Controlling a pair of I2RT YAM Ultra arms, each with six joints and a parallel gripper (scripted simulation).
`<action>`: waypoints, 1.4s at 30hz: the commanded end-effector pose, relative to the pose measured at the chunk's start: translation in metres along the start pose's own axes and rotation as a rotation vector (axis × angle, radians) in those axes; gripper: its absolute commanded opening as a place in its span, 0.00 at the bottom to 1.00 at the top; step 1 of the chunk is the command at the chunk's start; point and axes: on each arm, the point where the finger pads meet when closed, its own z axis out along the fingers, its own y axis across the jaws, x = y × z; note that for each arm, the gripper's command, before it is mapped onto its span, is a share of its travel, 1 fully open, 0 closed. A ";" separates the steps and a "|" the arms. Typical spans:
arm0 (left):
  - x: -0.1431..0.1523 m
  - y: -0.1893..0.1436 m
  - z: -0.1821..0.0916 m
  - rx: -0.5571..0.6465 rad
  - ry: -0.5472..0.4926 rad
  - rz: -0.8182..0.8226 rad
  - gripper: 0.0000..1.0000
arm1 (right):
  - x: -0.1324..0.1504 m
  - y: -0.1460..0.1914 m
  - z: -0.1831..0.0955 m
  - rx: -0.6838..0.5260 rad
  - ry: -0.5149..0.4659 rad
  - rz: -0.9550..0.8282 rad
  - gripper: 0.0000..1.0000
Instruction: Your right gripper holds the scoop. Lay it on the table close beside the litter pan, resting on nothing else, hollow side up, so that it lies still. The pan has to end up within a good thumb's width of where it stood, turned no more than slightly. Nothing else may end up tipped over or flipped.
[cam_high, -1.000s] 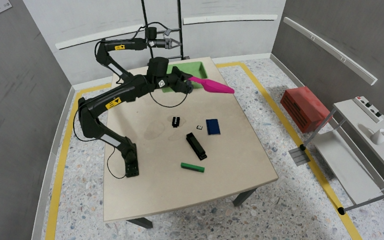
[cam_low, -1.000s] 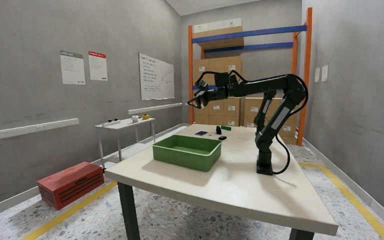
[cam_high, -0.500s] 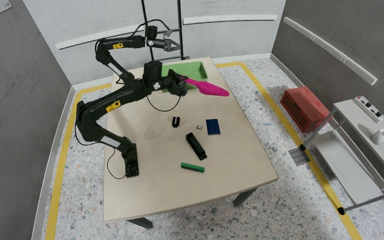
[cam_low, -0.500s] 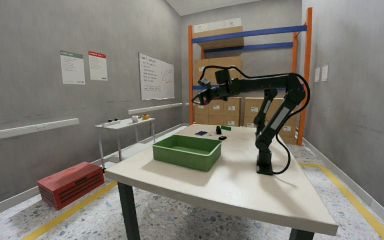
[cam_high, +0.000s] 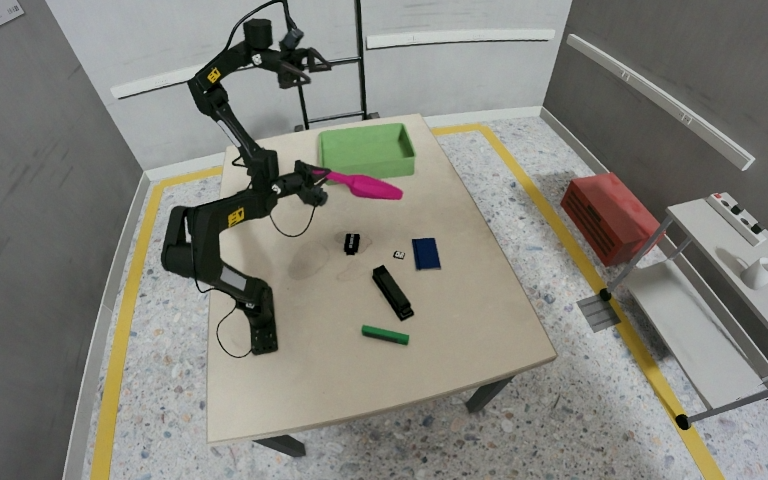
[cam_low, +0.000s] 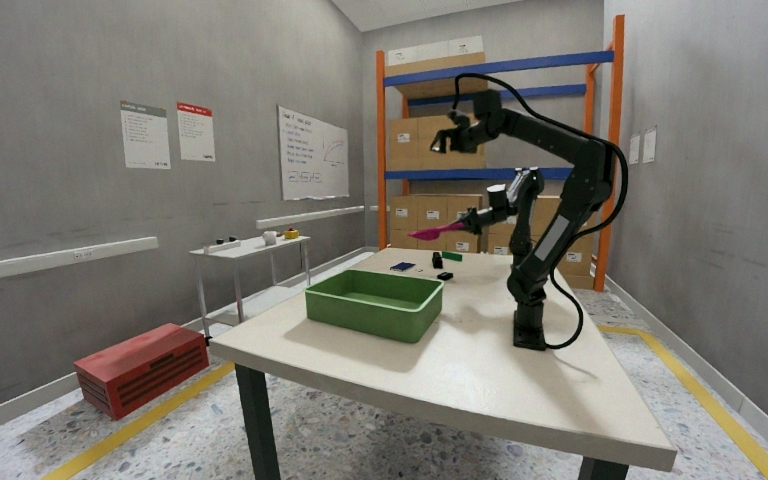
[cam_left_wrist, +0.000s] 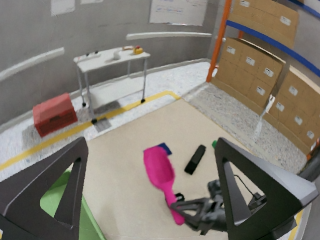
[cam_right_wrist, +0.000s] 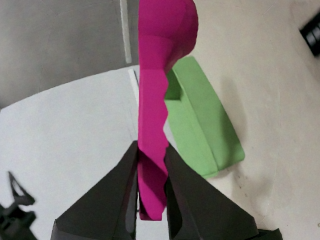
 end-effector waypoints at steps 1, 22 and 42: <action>0.008 -0.006 -0.021 -0.041 0.122 0.069 1.00 | -0.002 0.022 0.000 -0.192 -0.112 0.104 0.11; -0.023 -0.045 -0.056 0.087 0.066 0.135 1.00 | 0.106 -0.099 -0.013 -0.199 -0.068 0.064 0.11; -0.024 -0.045 -0.057 0.090 0.056 0.131 1.00 | 0.104 -0.116 -0.007 -0.187 -0.067 0.042 0.11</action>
